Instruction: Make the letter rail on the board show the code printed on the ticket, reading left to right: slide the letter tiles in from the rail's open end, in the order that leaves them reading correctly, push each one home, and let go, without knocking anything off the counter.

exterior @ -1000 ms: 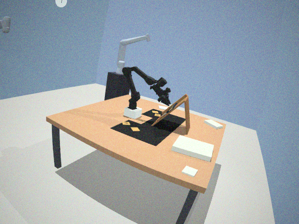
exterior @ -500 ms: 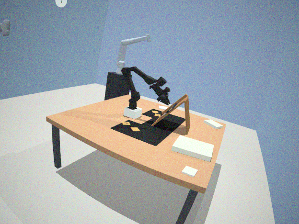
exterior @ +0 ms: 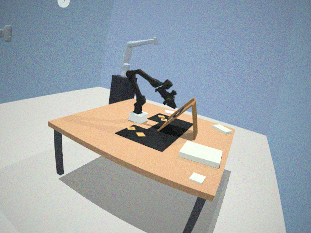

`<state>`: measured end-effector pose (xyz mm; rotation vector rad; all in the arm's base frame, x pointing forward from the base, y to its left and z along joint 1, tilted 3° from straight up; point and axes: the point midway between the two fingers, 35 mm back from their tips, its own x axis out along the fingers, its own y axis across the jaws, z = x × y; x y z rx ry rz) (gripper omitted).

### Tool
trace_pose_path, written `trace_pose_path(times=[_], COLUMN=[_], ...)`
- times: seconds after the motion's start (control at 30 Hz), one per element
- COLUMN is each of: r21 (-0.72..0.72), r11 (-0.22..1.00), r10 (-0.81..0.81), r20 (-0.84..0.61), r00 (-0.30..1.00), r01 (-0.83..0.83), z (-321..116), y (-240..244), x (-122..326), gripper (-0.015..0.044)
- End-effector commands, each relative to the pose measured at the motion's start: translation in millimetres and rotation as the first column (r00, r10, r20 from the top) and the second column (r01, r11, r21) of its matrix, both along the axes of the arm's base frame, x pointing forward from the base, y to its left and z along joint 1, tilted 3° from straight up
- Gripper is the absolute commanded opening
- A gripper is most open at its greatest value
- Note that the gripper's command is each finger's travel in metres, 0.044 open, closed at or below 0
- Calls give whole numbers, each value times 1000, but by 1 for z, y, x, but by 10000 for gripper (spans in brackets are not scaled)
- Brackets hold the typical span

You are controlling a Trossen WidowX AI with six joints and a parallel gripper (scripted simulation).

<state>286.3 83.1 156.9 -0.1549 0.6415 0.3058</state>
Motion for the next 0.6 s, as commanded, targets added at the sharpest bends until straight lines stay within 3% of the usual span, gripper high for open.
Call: trace_pose_path(times=[0.0, 0.17, 0.57], r21=[0, 0, 0], r11=[1000, 1000, 1000], r10=[0, 0, 0], r20=[-1, -1, -1], r00=[1000, 1000, 1000], r01=[0, 0, 0], z=[0, 0, 0], y=[0, 0, 0], x=[0, 0, 0], gripper=[138, 6, 0])
